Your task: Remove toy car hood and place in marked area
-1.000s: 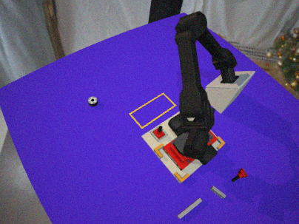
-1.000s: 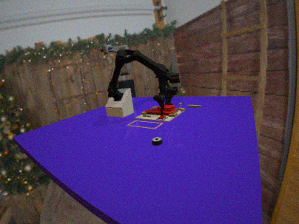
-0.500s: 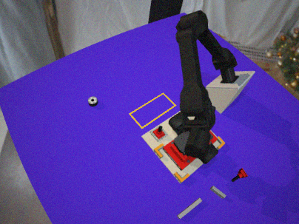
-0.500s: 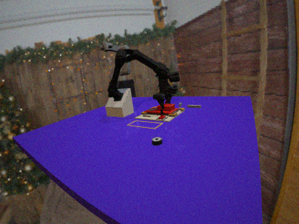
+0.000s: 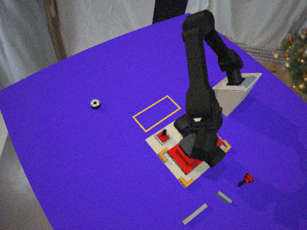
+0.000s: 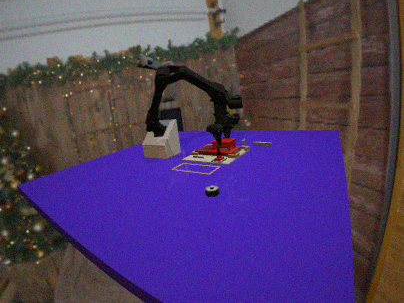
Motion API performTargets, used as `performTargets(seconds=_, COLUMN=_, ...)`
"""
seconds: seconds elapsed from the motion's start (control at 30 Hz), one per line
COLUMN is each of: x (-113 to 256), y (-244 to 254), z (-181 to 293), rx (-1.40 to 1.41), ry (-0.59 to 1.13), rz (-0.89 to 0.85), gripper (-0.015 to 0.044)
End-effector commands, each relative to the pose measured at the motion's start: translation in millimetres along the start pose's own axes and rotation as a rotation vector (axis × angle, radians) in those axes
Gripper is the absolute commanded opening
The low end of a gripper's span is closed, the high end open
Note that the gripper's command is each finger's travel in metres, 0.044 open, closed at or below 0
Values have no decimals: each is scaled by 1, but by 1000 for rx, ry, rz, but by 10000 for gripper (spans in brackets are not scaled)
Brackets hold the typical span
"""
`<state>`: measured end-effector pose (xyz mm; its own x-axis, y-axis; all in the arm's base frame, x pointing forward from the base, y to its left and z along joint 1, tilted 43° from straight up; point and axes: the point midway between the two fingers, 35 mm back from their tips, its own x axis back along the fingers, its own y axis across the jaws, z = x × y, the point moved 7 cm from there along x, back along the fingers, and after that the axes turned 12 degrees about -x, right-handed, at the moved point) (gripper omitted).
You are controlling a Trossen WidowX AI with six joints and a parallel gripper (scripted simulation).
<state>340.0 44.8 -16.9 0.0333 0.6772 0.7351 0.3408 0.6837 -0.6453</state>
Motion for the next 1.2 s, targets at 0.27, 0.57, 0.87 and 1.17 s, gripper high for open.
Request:
performTargets(seconds=0.27, x=9, y=1, z=0, rx=-3, ry=0, rz=-5, gripper=0)
performTargets(seconds=0.57, x=41, y=1, z=0, rx=-2, ry=1, rz=-6, gripper=0)
performTargets(seconds=0.87, x=48, y=-13, z=-6, rx=3, ry=2, rz=-5, gripper=0)
performTargets(seconds=1.17, x=51, y=-51, z=-19, rx=4, ry=4, rz=-14, gripper=0)
